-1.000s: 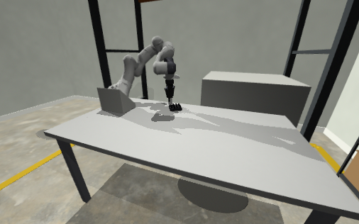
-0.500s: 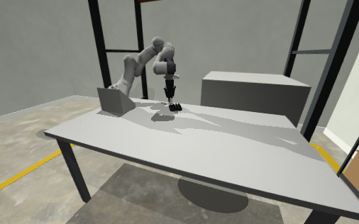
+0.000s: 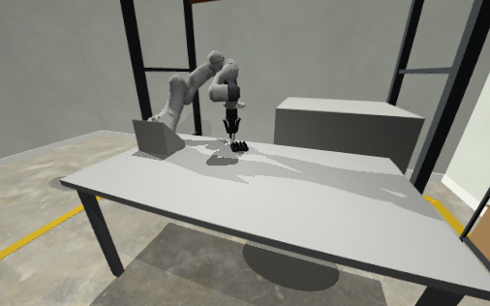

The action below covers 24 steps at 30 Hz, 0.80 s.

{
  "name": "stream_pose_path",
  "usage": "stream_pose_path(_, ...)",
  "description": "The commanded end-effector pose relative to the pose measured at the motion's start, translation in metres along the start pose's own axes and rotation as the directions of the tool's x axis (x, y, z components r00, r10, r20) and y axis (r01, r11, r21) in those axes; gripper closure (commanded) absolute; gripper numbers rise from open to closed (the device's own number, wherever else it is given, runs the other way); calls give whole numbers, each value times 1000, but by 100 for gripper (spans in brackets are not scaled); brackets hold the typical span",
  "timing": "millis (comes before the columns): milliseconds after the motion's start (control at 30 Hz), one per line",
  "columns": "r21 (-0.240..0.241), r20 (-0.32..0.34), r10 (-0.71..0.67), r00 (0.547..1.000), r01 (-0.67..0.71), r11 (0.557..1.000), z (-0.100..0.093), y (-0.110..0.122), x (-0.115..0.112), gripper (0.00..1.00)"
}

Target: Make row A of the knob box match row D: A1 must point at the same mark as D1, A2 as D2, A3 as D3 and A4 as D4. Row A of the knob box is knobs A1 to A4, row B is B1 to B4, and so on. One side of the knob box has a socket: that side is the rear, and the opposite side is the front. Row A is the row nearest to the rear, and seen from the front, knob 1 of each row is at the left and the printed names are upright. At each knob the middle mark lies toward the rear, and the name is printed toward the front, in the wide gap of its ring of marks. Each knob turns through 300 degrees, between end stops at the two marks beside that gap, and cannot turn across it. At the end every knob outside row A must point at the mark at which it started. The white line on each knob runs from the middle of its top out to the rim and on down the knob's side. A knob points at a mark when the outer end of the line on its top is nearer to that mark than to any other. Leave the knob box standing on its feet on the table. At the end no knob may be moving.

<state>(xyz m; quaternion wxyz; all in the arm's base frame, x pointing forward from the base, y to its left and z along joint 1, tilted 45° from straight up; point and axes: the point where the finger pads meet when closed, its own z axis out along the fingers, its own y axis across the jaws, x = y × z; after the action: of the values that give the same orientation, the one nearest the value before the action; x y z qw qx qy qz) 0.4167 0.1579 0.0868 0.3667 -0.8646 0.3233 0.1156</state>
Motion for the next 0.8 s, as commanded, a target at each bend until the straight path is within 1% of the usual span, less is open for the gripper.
stream_pose_path(0, -7, 3, 109, 994, -109, 994, 1, 0, 0, 95)
stream_pose_path(733, -7, 3, 122, 993, -122, 993, 1, 0, 0, 95)
stream_pose_path(767, -7, 3, 122, 993, -122, 993, 1, 0, 0, 88)
